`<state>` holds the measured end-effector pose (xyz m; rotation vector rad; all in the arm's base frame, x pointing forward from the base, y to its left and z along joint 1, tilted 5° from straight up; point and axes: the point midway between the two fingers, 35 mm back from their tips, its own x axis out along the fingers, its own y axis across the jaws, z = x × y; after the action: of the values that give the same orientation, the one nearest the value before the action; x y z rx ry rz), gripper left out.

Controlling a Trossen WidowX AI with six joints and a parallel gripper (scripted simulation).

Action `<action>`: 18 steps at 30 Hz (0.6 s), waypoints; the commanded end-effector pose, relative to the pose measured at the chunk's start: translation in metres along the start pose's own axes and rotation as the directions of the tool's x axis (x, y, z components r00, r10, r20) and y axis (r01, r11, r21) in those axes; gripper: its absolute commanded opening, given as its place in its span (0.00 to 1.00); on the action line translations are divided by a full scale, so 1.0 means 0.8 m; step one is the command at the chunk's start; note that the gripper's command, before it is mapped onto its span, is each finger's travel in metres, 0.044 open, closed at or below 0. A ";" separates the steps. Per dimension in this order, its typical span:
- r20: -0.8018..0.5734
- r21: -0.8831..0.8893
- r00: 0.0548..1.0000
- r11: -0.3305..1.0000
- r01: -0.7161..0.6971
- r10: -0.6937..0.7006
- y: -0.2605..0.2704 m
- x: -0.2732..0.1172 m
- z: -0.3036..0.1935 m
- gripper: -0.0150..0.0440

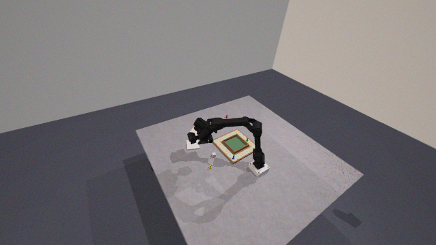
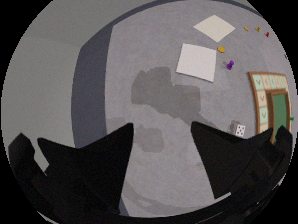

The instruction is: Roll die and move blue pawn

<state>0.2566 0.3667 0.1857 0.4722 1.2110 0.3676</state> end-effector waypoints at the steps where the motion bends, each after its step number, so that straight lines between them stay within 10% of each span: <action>1: -0.108 0.017 0.974 0.979 0.204 -0.201 -0.079 0.024 -0.006 0.72; 8: -0.310 0.026 0.837 0.876 0.482 -0.451 -0.195 0.024 -0.026 0.72; 18: -0.316 0.026 0.832 0.872 0.488 -0.456 -0.205 0.030 -0.033 0.72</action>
<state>0.2459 0.2462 0.0811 0.1975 1.5904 -0.0578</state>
